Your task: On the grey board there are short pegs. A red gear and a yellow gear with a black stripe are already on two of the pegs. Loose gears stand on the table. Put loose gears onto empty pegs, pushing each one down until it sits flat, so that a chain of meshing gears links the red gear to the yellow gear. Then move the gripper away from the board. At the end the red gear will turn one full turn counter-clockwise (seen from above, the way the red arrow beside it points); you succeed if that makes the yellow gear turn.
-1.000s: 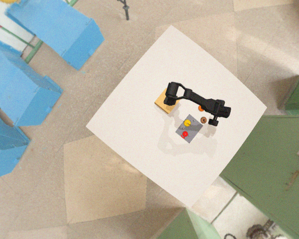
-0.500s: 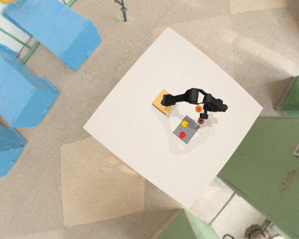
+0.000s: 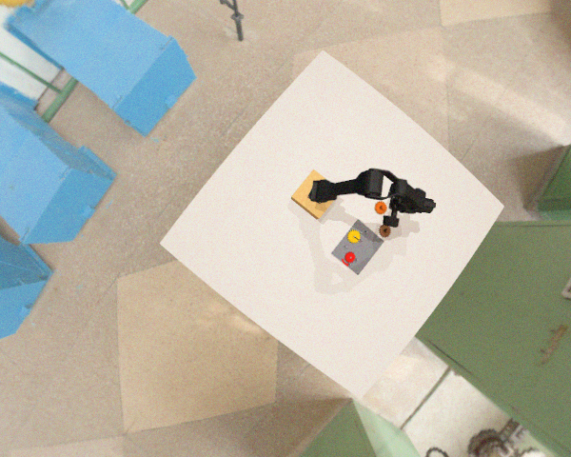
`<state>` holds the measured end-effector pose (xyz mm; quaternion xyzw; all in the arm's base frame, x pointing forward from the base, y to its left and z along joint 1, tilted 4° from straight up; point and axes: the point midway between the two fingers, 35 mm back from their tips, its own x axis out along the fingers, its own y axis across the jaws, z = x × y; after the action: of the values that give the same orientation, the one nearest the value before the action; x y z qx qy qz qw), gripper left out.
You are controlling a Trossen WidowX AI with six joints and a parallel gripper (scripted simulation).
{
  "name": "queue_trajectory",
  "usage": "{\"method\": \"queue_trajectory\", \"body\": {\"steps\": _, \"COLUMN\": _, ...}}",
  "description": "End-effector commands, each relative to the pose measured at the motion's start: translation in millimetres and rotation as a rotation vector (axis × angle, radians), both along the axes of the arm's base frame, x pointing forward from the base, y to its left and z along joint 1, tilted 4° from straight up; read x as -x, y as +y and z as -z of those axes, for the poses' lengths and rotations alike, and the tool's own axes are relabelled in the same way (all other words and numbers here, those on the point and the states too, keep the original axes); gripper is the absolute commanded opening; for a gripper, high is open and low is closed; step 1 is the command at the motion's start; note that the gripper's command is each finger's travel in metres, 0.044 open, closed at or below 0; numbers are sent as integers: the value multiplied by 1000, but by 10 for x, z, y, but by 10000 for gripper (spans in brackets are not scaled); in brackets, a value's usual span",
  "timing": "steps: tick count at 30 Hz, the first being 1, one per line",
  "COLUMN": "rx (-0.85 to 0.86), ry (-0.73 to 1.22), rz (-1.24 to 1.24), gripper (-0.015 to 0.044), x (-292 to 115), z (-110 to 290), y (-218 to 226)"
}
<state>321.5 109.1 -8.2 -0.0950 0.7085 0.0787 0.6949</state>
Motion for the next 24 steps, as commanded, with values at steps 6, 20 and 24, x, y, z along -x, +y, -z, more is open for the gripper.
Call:
{"method": "queue_trajectory", "body": {"steps": 6, "rx": 10, "ry": 15, "rz": 2, "gripper": 440, "x": 43, "z": 184, "y": -23}}
{"method": "queue_trajectory", "body": {"steps": 20, "rx": 10, "ry": 15, "rz": 2, "gripper": 440, "x": 48, "z": 254, "y": -26}}
{"method": "queue_trajectory", "body": {"steps": 24, "rx": 10, "ry": 15, "rz": 2, "gripper": 361, "x": 48, "z": 254, "y": -26}}
